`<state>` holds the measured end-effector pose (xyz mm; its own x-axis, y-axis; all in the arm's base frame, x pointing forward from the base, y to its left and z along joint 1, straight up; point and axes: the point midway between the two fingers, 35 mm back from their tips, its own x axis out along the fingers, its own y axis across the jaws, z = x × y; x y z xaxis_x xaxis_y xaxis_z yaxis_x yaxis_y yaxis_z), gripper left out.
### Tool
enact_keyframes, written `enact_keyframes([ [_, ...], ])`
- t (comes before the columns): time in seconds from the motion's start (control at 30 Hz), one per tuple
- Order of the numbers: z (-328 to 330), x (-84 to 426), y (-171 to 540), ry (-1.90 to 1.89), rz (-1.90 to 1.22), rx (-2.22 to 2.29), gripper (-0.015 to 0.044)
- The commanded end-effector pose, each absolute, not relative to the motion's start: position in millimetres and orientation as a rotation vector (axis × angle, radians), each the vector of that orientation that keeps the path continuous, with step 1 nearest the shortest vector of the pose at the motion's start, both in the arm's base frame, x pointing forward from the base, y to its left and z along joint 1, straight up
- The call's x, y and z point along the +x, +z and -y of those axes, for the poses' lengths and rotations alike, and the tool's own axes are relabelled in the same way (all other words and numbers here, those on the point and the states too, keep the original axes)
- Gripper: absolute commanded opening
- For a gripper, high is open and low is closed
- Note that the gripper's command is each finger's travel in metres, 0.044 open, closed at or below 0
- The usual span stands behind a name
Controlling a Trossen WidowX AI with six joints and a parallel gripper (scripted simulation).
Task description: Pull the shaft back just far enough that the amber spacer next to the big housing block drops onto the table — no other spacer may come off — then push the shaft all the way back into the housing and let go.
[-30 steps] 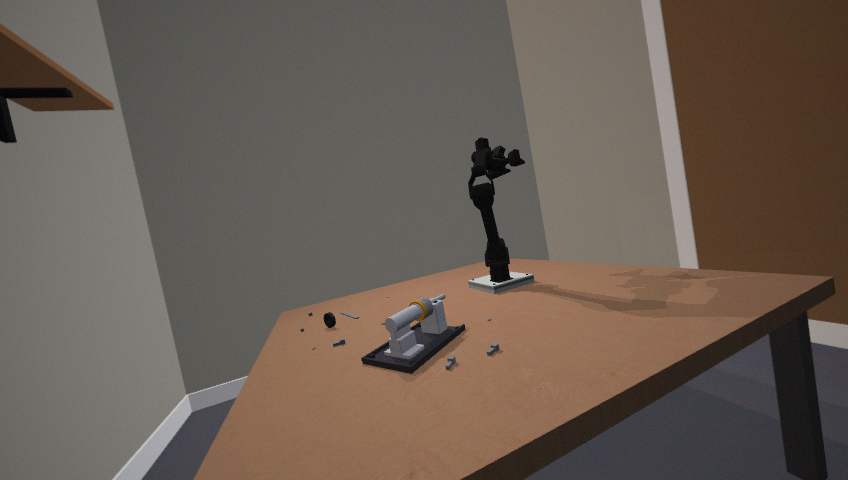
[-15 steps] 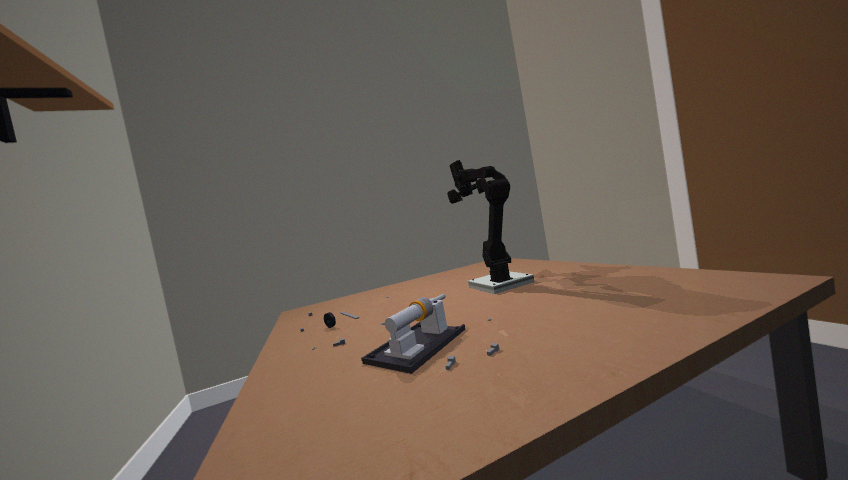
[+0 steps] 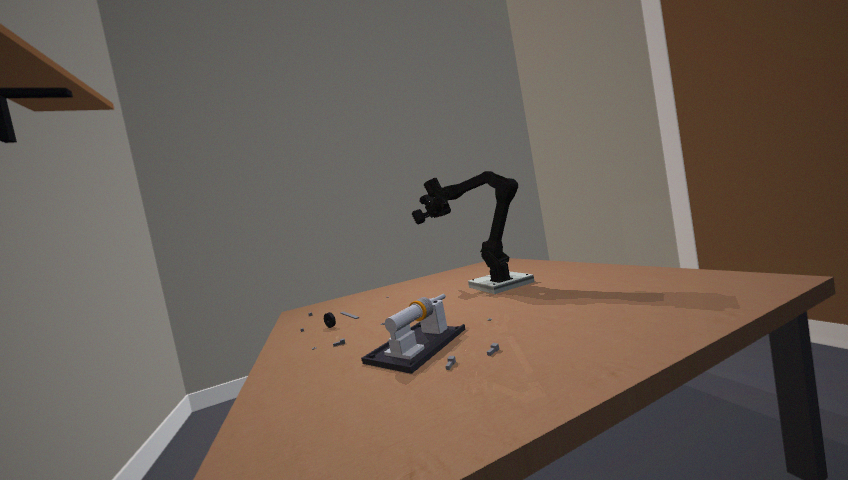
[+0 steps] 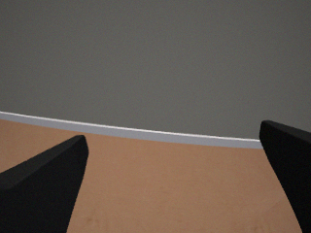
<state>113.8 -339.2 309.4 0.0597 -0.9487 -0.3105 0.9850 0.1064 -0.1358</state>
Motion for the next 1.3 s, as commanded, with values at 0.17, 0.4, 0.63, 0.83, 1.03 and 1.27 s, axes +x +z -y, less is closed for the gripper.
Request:
enact_keyframes([
  [0.17, 271.8, 241.1, 252.0, -0.999, -0.453, 0.028, 0.0440],
  [0.4, 188.5, 312.5, 211.0, -0.649, -0.470, -0.022, 0.0440],
  [0.63, 84.8, 349.8, 171.5, -0.295, -0.471, -0.058, 0.0440],
  [0.83, -10.4, 350.3, 138.6, 0.014, -0.475, -0.090, 0.0440],
  [1.03, -101.3, 320.5, 107.3, 0.329, -0.482, -0.125, 0.0440],
  [1.27, -162.4, 286.6, 85.9, 0.565, -0.489, -0.152, 0.0440],
])
